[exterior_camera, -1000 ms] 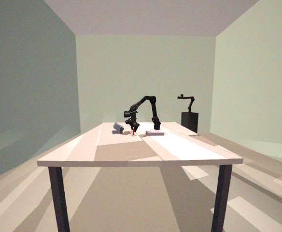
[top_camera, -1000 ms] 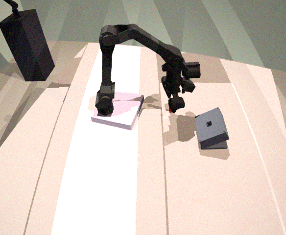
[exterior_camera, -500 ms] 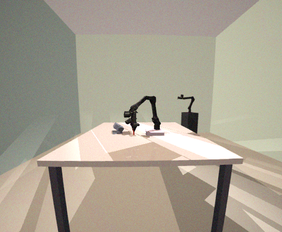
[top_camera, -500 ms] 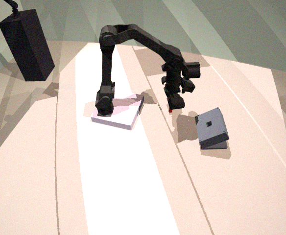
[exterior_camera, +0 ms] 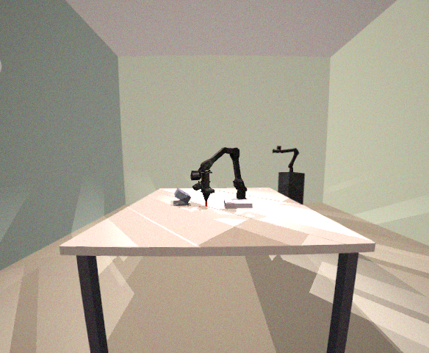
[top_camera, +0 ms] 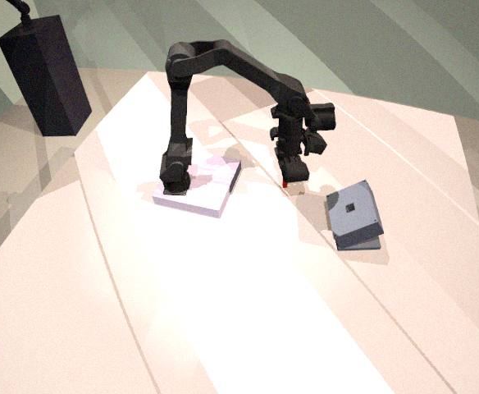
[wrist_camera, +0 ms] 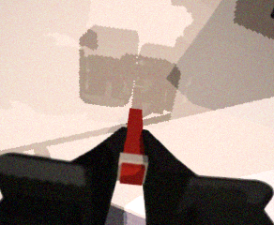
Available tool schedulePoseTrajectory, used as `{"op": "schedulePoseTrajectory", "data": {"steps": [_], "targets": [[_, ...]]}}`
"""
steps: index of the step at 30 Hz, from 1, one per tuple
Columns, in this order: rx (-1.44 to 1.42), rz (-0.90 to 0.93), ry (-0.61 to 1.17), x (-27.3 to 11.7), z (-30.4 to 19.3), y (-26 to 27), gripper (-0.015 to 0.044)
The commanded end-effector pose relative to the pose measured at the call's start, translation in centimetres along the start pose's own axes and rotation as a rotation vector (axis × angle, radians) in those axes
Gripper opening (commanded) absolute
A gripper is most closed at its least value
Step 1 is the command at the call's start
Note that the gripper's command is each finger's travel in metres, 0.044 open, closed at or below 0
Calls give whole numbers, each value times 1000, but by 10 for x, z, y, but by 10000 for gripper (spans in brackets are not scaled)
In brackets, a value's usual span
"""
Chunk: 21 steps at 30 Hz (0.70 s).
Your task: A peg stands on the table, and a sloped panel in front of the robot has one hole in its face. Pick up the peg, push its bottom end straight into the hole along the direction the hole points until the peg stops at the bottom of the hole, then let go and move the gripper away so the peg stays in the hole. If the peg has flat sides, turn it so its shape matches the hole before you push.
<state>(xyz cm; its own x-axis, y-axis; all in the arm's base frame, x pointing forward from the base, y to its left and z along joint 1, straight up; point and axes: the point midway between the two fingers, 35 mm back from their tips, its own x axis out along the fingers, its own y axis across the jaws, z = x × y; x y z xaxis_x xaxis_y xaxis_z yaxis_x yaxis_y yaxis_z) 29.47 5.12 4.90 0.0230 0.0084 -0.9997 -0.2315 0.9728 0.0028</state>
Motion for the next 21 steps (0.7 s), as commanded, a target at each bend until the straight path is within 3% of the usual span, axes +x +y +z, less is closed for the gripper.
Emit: {"op": "schedulePoseTrajectory", "data": {"steps": [1,21], "targets": [[1,-2,-8,-14,4,0,0],[4,-5,-5,-77,3,2,0]]}}
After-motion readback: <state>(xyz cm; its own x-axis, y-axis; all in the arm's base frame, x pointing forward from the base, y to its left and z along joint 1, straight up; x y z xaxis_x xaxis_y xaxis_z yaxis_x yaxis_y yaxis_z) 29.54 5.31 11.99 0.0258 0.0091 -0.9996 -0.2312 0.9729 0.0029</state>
